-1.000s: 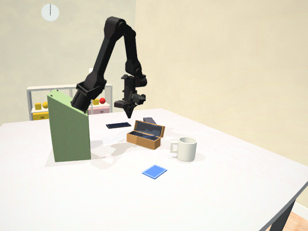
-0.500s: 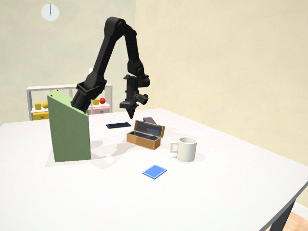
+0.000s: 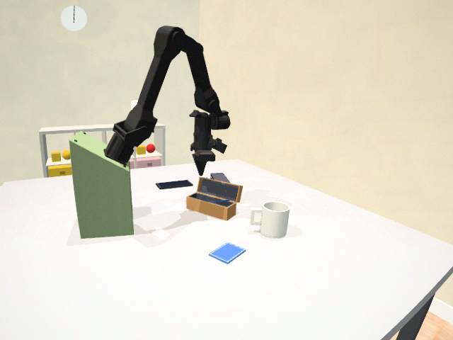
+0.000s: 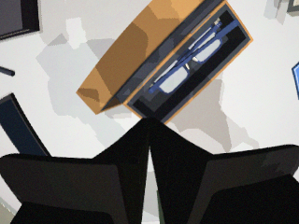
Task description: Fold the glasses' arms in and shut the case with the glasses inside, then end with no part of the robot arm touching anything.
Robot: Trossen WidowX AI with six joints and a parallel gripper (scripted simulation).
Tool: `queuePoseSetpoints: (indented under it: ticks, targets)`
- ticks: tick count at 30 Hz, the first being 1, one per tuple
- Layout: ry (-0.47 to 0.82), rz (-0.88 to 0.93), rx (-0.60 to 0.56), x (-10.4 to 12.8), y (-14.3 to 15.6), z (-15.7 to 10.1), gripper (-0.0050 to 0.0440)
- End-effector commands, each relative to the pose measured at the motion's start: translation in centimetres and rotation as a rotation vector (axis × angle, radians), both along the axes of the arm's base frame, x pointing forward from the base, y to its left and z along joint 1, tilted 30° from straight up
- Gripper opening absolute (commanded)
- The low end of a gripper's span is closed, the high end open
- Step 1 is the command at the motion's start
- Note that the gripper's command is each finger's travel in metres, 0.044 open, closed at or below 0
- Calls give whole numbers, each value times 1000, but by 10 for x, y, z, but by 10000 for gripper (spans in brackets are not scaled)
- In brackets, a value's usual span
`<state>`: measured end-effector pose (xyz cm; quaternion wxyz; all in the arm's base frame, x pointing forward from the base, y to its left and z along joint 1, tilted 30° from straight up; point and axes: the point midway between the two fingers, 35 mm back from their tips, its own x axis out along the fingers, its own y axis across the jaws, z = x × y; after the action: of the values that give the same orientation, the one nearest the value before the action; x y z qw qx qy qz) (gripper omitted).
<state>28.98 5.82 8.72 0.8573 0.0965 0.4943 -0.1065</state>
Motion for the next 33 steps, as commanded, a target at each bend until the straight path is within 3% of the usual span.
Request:
queuePoseSetpoints:
  ticks: [1,33]
  targets:
    - [25,121,-68,5,-7,2,0]
    - [110,969,-532,33,-60,25,0]
